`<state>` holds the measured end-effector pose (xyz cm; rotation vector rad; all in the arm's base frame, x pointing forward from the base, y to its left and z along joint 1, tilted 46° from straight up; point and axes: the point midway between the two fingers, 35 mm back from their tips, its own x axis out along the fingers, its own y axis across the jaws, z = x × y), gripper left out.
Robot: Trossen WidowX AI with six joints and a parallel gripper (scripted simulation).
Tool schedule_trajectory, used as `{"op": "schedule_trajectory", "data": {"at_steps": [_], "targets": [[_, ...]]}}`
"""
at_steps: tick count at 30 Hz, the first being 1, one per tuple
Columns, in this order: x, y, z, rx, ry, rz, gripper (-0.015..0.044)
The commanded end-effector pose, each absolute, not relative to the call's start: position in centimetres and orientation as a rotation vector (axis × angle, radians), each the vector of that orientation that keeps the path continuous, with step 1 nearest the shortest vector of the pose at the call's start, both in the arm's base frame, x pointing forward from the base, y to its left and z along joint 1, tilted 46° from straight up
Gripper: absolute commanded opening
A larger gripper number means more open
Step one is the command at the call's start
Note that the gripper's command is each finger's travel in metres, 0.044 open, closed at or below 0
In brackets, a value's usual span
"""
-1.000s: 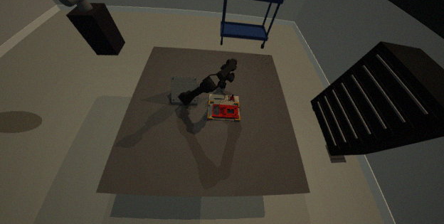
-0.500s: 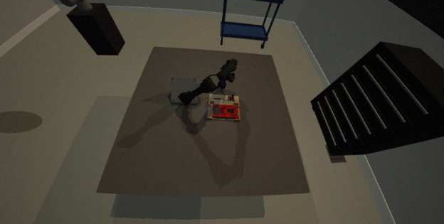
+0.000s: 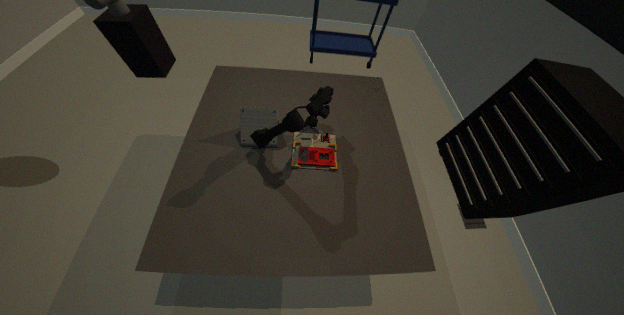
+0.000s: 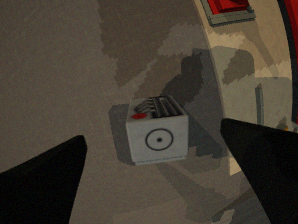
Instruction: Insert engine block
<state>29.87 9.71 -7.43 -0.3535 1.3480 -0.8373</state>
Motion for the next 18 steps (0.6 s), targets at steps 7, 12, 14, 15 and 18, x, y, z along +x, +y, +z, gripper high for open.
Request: {"op": "schedule_trajectory", "data": {"at_steps": [7, 12, 14, 15, 18], "targets": [[29.7, 8.4, -8.6, -0.366, 1.353, -0.839, 0.044], [29.7, 7.8, -9.1, -0.366, 1.352, -0.84, 0.044], [29.6, 7.6, -9.4, -0.366, 1.352, -0.84, 0.044], [29.6, 7.5, -9.4, -0.367, 1.352, -0.84, 0.044], [29.6, 7.4, -9.5, -0.367, 1.352, -0.84, 0.0414]]}}
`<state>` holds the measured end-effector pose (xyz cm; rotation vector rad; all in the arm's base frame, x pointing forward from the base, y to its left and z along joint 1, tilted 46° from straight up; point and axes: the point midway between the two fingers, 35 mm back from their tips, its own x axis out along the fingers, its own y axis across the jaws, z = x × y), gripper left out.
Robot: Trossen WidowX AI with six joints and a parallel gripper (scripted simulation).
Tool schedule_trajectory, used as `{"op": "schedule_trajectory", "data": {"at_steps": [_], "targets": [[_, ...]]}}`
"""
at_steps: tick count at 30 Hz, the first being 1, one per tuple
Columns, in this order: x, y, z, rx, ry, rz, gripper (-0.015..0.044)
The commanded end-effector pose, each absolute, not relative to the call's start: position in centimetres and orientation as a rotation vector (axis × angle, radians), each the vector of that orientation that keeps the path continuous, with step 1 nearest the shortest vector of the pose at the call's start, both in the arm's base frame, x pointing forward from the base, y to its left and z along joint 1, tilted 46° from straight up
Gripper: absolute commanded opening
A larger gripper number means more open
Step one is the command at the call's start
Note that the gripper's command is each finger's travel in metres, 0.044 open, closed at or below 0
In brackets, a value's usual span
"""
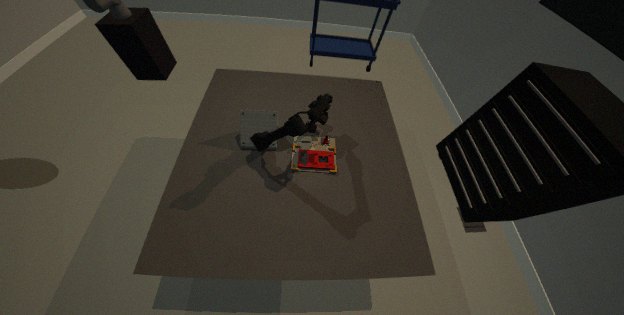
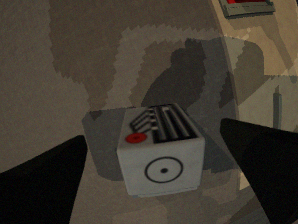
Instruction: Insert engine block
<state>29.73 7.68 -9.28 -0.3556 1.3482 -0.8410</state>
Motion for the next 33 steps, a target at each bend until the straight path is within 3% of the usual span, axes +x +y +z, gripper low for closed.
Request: {"op": "schedule_trajectory", "data": {"at_steps": [1, 10, 16, 20, 33], "targets": [[29.6, 7.4, -9.5, -0.367, 1.352, -0.84, 0.0387], [29.6, 7.4, -9.5, -0.367, 1.352, -0.84, 0.0151], [29.6, 7.4, -9.5, -0.367, 1.352, -0.84, 0.0111], [29.7, 7.8, -9.4, -0.376, 1.358, -0.818, 0.0006], [30.2, 10.6, -7.4, -0.383, 1.366, -0.79, 0.0]]}}
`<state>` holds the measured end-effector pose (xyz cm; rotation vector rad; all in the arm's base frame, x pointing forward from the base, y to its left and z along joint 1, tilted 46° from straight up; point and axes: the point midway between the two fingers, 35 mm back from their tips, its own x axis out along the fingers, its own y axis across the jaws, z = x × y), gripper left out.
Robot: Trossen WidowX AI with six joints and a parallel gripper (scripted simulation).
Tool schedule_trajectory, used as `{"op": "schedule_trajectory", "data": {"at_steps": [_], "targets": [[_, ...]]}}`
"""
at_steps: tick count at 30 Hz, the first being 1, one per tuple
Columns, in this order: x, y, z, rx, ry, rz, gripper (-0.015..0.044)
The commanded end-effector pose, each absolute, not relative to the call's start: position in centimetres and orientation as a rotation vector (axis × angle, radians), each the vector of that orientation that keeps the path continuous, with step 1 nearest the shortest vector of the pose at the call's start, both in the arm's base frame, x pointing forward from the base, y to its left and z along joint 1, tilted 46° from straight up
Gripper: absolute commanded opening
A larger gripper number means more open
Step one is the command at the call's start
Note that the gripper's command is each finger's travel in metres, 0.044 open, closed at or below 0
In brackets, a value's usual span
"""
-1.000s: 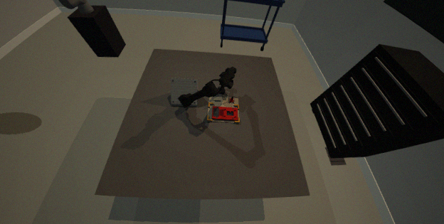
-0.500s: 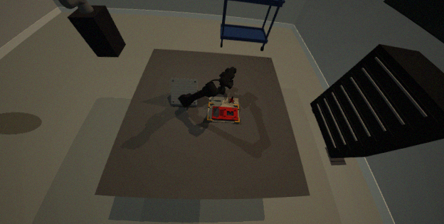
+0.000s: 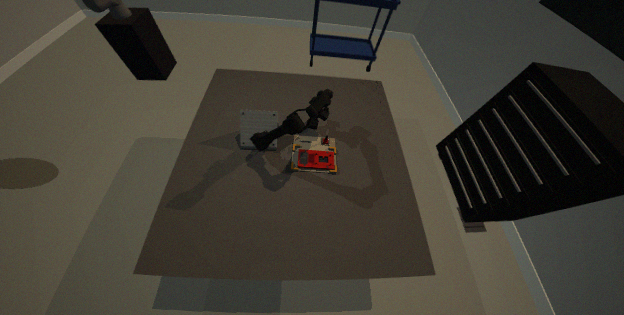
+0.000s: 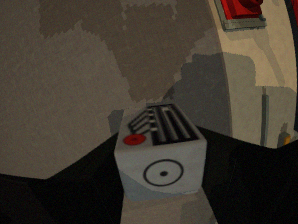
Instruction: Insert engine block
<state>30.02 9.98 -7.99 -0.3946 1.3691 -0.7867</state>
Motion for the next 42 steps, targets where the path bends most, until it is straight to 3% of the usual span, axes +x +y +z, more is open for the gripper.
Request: {"op": "schedule_trajectory", "data": {"at_steps": [1, 31, 42], "targets": [[30.2, 10.8, -7.2, -0.382, 1.366, -0.791, 0.0], [29.8, 17.0, -0.2, -0.364, 1.357, -0.835, 0.0], [29.8, 15.3, -2.0, -0.364, 1.356, -0.837, 0.0]]}}
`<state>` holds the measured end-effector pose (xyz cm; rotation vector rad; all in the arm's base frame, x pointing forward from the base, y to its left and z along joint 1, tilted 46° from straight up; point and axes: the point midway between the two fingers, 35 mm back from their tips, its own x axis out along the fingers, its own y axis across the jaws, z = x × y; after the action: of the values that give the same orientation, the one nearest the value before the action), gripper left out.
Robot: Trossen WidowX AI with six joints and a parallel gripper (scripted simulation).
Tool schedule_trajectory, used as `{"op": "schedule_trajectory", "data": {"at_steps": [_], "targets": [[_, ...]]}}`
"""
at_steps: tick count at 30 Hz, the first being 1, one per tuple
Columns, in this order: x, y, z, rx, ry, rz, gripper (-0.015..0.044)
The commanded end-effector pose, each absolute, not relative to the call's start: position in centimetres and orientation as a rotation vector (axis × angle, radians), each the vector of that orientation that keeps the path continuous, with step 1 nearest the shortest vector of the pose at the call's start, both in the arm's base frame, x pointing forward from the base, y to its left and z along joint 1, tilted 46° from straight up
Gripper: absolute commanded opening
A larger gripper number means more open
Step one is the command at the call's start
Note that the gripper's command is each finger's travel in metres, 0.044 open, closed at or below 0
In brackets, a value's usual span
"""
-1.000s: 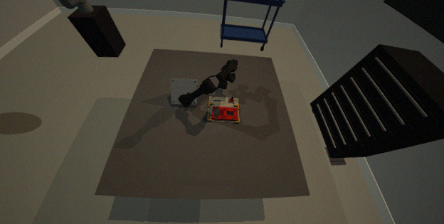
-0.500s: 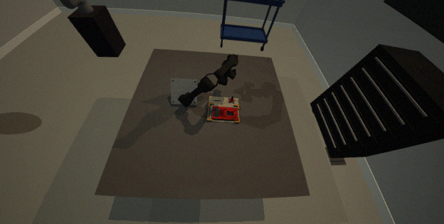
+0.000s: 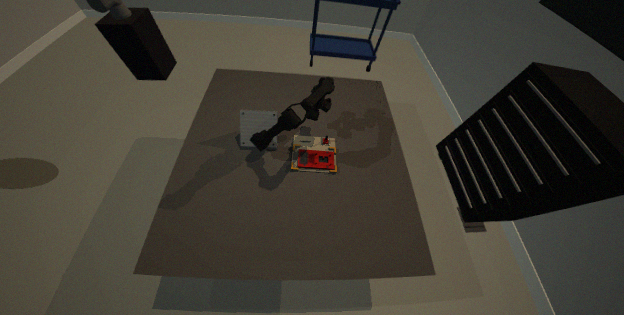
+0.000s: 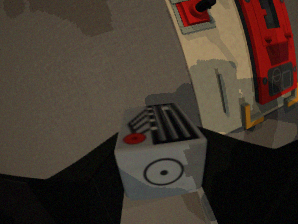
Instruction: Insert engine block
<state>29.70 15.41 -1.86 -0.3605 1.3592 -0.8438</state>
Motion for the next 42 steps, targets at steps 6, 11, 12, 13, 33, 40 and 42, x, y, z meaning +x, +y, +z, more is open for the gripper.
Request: {"op": "schedule_trajectory", "data": {"at_steps": [6, 11, 12, 13, 33, 40, 42], "targets": [[29.5, 15.4, -1.9, -0.38, 1.316, -0.824, 0.0], [29.2, 15.5, -2.1, -0.418, 1.226, -0.796, 0.0], [29.1, 15.5, -2.2, -0.429, 1.199, -0.787, 0.0], [29.0, 15.5, -2.2, -0.44, 1.169, -0.778, 0.0], [27.4, 14.8, -4.0, -0.599, 0.679, -0.608, 0.0], [27.3, 13.8, -5.0, -0.599, 0.678, -0.608, 0.0], [27.3, 13.6, -5.2, -0.599, 0.678, -0.608, 0.0]]}}
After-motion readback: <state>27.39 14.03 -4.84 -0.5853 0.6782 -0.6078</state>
